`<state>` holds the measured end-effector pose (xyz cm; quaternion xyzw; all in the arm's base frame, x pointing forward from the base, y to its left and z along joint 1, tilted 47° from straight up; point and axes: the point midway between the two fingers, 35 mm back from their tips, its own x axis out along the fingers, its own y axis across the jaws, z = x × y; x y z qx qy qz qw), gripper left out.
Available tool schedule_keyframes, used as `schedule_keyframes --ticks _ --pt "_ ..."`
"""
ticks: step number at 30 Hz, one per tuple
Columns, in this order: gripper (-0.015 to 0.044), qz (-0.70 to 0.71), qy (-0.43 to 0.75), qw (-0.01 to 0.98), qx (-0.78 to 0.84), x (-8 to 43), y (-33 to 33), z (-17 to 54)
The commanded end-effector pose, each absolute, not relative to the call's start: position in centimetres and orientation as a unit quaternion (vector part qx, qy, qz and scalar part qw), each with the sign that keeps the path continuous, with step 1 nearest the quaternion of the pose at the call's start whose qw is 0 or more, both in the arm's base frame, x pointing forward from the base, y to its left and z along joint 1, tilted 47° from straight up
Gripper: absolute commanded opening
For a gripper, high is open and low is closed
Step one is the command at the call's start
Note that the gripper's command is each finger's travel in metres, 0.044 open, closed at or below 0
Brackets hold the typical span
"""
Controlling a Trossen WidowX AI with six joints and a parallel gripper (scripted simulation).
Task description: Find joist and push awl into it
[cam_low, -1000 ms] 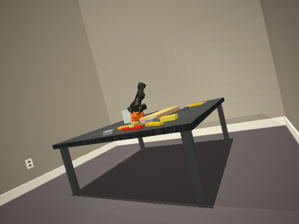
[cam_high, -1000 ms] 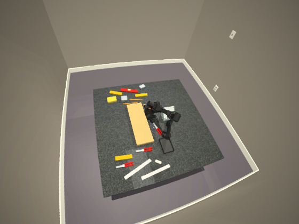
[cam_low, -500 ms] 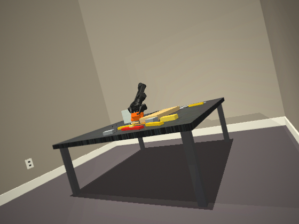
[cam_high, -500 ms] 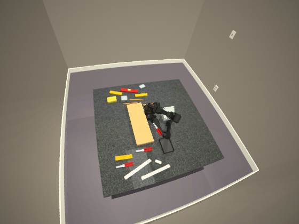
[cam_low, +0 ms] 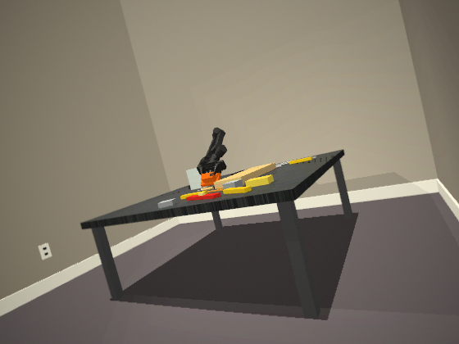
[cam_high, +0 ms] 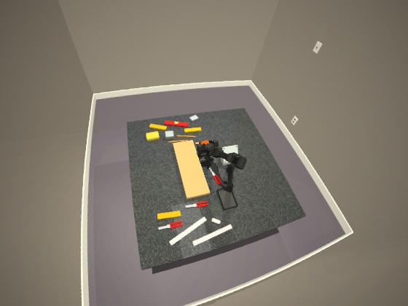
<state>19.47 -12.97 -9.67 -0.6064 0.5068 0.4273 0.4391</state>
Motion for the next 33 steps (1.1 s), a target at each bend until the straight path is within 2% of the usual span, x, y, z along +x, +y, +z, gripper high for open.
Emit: schedule_keyframes --ticks 1,14,33 --pt "0.0000 0.415 0.517 0.431 -0.612 19.4 -13.1 -9.6" --pt "0.0000 0.390 0.526 0.419 -0.629 19.3 -15.0 -8.6" --pt "0.0000 0.395 0.523 0.423 -0.626 19.4 -13.4 -10.1"
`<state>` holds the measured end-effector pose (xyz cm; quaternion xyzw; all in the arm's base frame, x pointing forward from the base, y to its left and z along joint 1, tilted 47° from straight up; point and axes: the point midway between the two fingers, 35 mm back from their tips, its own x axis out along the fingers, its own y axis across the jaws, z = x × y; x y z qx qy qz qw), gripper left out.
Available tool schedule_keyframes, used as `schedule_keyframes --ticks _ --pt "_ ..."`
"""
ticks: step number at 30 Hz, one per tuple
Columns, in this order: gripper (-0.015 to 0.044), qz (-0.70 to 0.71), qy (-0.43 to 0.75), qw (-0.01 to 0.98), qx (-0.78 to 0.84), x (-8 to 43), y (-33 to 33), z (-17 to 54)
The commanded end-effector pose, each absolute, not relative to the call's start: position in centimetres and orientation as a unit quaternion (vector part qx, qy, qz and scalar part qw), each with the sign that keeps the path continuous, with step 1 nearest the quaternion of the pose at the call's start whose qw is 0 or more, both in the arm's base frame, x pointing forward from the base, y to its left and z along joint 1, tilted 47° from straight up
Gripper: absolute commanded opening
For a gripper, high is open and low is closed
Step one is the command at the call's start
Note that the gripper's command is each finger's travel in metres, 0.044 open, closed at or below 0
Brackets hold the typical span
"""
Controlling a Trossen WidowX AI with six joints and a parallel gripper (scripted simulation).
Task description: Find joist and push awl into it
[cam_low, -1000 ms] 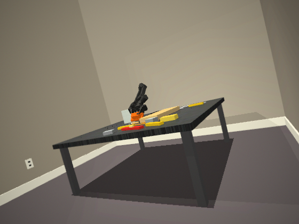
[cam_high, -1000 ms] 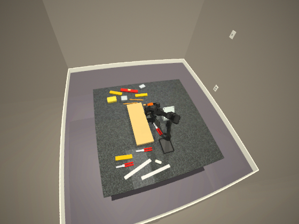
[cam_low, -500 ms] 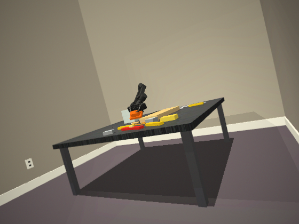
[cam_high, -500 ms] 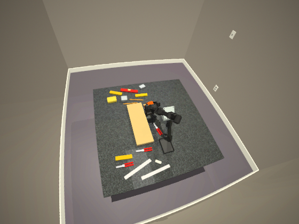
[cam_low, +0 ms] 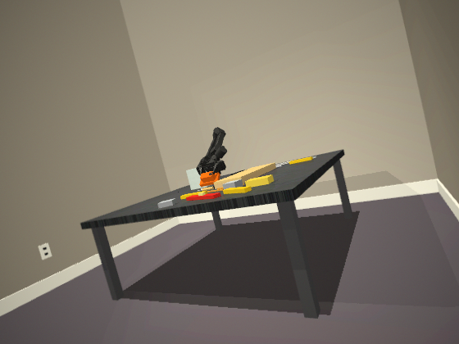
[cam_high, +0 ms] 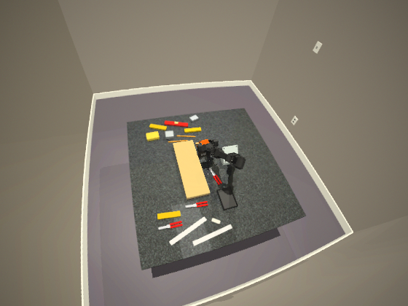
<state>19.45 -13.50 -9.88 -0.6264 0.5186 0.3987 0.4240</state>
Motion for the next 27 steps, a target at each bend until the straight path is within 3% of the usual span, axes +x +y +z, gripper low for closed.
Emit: schedule_keyframes --ticks 1,12,27 --pt "0.0000 0.395 0.523 0.423 -0.626 19.4 -13.3 -10.1" --pt "0.0000 0.399 0.521 0.425 -0.624 19.4 -12.2 -11.1" --pt "0.0381 0.403 0.516 0.427 -0.623 19.3 -11.5 -11.3"
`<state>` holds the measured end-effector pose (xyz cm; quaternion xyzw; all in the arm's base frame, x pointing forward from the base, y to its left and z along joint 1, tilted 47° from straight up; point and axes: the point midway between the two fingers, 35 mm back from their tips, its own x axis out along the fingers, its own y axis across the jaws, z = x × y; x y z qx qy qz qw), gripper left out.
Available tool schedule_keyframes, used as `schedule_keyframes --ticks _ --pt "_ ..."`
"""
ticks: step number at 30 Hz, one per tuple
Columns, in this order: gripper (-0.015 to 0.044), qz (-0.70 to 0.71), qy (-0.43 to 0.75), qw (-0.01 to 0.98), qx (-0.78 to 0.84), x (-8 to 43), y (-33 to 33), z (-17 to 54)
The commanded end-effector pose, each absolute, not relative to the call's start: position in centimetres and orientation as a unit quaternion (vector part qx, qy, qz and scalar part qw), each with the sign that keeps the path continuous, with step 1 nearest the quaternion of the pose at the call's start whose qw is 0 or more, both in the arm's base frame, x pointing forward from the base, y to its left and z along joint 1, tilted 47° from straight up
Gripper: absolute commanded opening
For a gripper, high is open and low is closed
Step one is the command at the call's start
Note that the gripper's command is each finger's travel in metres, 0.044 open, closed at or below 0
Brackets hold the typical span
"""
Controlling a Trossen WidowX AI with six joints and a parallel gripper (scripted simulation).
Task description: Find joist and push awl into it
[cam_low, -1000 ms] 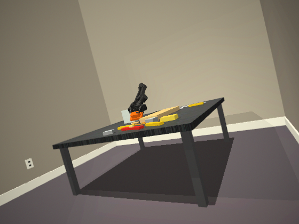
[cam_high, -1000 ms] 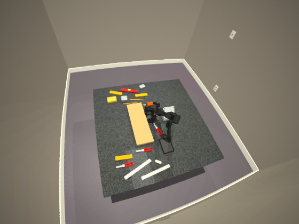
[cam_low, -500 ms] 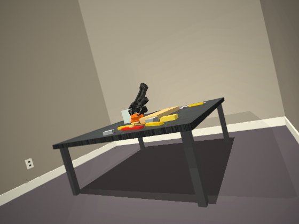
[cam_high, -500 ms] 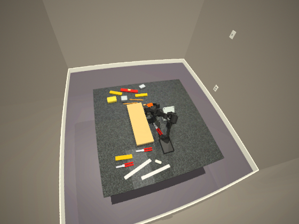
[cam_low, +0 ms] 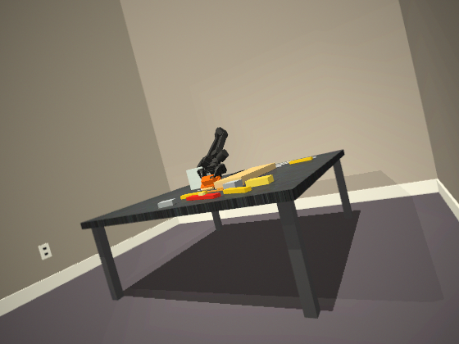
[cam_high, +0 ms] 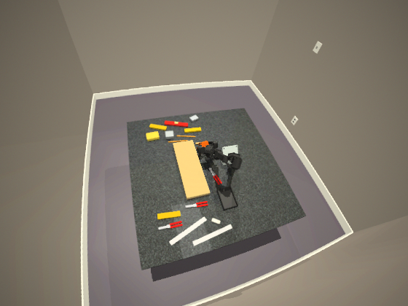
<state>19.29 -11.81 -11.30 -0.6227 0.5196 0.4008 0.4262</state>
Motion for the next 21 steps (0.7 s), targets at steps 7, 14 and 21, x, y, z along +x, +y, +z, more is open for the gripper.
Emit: schedule_keyframes --ticks 7,14,21 --pt "0.0381 0.403 0.516 0.427 -0.623 19.33 -11.48 -11.32" --pt "0.0381 0.403 0.516 0.427 -0.623 19.28 -11.20 -11.21" --pt "0.0381 0.403 0.516 0.427 -0.623 19.28 -11.20 -11.21"
